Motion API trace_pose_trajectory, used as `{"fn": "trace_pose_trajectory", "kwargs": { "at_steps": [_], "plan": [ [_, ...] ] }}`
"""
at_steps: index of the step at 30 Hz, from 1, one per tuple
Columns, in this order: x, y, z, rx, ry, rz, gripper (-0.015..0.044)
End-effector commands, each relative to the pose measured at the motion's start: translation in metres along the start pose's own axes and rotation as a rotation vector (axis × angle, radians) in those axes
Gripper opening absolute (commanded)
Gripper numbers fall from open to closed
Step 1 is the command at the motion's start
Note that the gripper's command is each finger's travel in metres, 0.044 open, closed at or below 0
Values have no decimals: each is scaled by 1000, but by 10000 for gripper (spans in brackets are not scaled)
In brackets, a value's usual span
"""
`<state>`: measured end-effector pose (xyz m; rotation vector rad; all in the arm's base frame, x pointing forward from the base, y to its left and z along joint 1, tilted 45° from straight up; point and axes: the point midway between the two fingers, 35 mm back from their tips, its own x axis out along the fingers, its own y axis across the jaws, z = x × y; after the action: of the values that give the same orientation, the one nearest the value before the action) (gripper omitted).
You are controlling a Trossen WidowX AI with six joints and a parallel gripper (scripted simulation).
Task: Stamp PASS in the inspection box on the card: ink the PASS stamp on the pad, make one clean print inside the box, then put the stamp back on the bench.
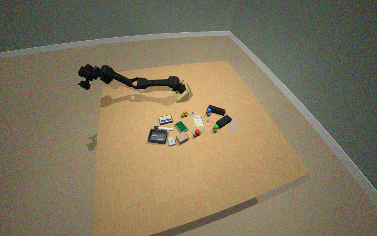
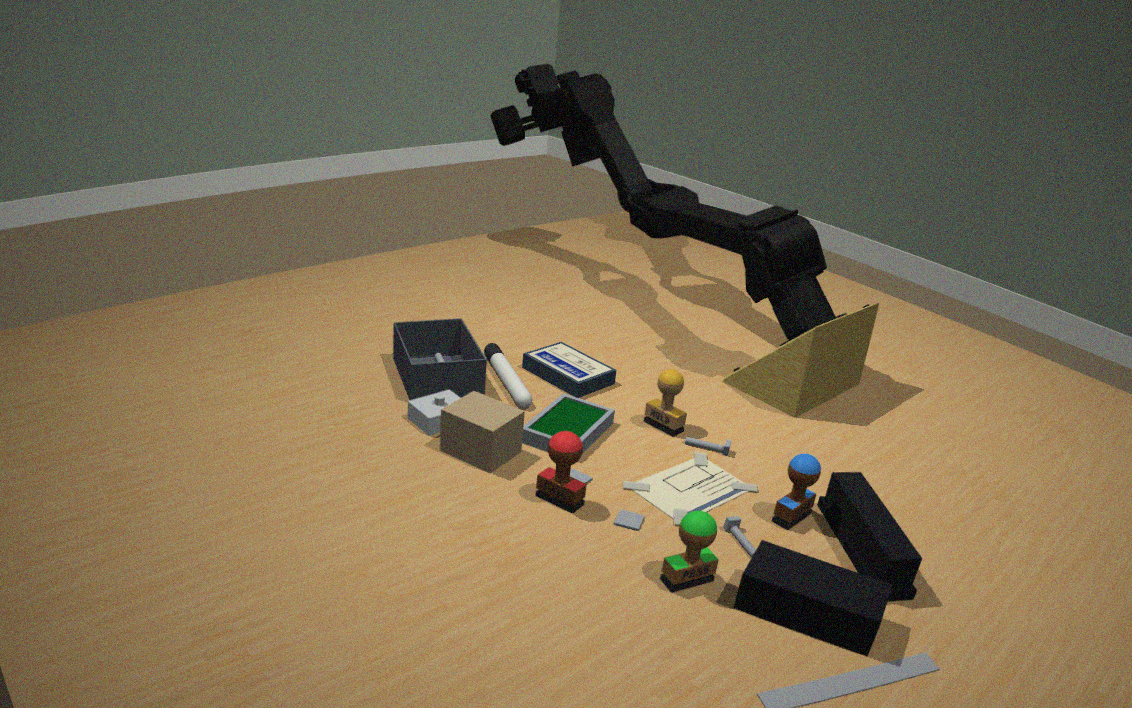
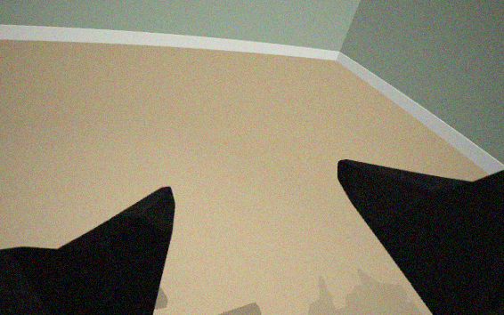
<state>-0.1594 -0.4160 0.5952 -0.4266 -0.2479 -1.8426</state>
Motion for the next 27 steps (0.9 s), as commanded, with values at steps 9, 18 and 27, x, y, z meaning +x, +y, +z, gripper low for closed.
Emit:
{"fn": "trace_pose_trajectory", "kwargs": {
  "at_steps": [9, 18, 27],
  "plan": [
    [-40, -3, 96, -131, -241, -27, 229],
    [-106, 9, 194, -301, -530, -36, 229],
    [-192, 16, 276, -547, -823, -134, 229]
  ]
}}
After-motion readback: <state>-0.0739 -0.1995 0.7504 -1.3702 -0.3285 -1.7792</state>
